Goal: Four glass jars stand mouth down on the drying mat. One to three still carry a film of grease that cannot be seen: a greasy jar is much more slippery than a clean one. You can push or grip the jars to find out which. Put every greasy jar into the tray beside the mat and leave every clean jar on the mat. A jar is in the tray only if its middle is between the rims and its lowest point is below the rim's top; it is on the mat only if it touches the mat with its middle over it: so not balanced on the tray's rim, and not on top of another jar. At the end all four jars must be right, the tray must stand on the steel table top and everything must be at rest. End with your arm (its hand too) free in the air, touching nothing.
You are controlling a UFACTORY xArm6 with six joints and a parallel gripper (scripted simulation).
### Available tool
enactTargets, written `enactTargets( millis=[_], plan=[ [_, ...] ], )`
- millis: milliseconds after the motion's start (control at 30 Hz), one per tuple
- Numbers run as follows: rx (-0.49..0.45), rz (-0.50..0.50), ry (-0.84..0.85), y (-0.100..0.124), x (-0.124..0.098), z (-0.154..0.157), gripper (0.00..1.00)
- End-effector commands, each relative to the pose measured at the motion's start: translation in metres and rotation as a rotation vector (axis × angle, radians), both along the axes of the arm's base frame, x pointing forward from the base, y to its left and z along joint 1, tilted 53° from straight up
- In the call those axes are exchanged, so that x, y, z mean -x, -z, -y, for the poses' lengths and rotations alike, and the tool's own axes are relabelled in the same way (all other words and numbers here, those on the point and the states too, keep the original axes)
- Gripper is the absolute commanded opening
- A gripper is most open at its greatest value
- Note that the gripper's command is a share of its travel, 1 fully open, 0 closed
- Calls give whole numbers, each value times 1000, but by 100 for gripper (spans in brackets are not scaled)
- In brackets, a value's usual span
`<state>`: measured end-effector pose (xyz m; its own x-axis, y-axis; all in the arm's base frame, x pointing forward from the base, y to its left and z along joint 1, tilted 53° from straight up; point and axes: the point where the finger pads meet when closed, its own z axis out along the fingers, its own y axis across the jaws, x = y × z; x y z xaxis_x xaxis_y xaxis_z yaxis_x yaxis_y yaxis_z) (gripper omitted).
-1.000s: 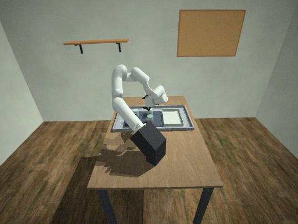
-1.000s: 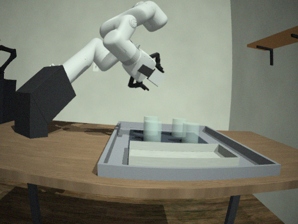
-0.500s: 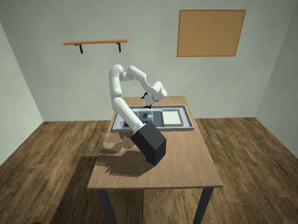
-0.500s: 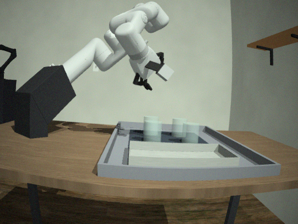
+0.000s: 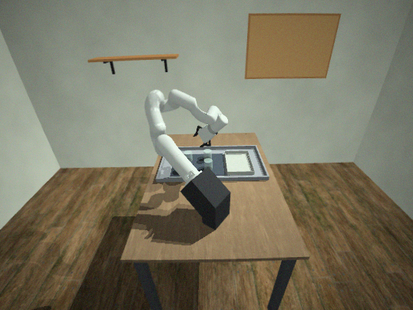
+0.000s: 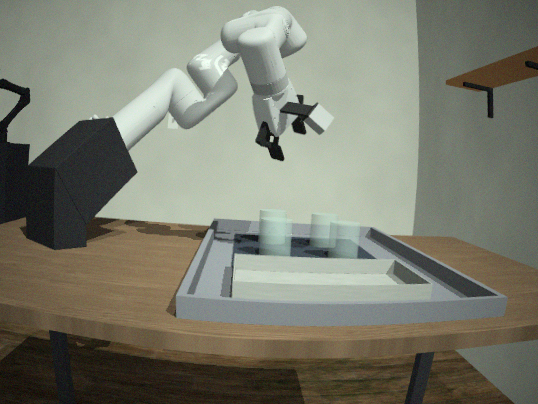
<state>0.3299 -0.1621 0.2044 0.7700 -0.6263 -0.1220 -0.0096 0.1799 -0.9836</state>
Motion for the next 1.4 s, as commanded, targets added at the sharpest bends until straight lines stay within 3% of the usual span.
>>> enactTargets(
  millis=[0, 33, 67, 300, 333, 633, 667, 900, 933, 1233, 1267, 1367],
  plan=[
    [7, -2, 1, 0, 0, 0, 100],
    [7, -2, 1, 0, 0, 0, 100],
    [153, 5, -13, -4, -6, 1, 100],
    [153, 5, -13, -4, -6, 1, 100],
    [298, 14, -28, -9, -12, 3, 100],
    [298, 14, -28, -9, -12, 3, 100],
    [444, 21, -42, -14, -17, 3, 100],
    [444, 21, -42, -14, -17, 3, 100],
    [588, 29, -56, -19, -23, 5, 100],
    [588, 29, -56, -19, -23, 5, 100],
    [735, 34, -71, -23, -29, 5, 100],
    [735, 34, -71, -23, -29, 5, 100]
  ],
)
